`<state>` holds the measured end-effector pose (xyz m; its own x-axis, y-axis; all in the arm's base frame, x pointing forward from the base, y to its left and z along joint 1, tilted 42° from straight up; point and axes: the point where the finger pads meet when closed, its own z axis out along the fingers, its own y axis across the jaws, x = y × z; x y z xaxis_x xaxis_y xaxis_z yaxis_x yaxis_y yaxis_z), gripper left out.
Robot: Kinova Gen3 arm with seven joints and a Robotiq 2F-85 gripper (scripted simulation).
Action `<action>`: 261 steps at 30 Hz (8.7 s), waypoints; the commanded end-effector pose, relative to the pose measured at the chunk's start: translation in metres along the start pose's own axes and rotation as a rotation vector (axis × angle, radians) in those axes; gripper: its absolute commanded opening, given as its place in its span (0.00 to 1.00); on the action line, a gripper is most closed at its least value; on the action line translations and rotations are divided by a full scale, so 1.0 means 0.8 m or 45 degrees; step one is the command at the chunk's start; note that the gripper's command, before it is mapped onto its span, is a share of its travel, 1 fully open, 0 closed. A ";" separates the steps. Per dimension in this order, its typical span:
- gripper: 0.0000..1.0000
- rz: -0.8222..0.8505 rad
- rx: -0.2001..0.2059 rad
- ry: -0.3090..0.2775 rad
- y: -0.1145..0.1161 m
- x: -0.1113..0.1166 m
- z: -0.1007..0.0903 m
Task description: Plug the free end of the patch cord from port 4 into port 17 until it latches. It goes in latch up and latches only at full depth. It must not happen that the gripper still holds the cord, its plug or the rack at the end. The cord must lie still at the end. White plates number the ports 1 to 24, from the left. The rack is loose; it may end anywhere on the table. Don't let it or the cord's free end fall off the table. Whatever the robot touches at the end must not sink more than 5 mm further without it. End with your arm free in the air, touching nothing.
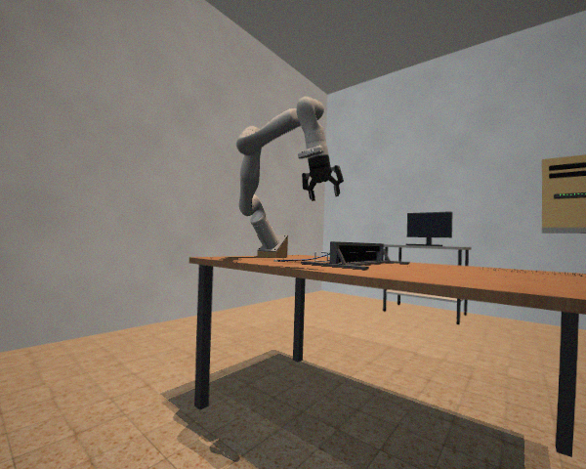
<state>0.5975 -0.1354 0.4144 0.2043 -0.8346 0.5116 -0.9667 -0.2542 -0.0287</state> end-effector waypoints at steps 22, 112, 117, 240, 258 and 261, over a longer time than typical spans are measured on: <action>1.00 0.000 0.002 0.001 0.000 -0.002 -0.001; 0.00 0.223 -0.145 0.257 0.394 -0.238 0.095; 0.00 0.223 -0.145 0.257 0.394 -0.238 0.095; 0.00 -1.788 0.316 0.825 0.023 -0.638 0.272; 0.00 -1.787 0.316 0.825 0.023 -0.638 0.272; 0.00 -1.787 0.316 0.825 0.023 -0.638 0.272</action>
<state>0.5087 0.1784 -0.0350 0.7254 0.4575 0.5144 -0.0053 -0.7435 0.6687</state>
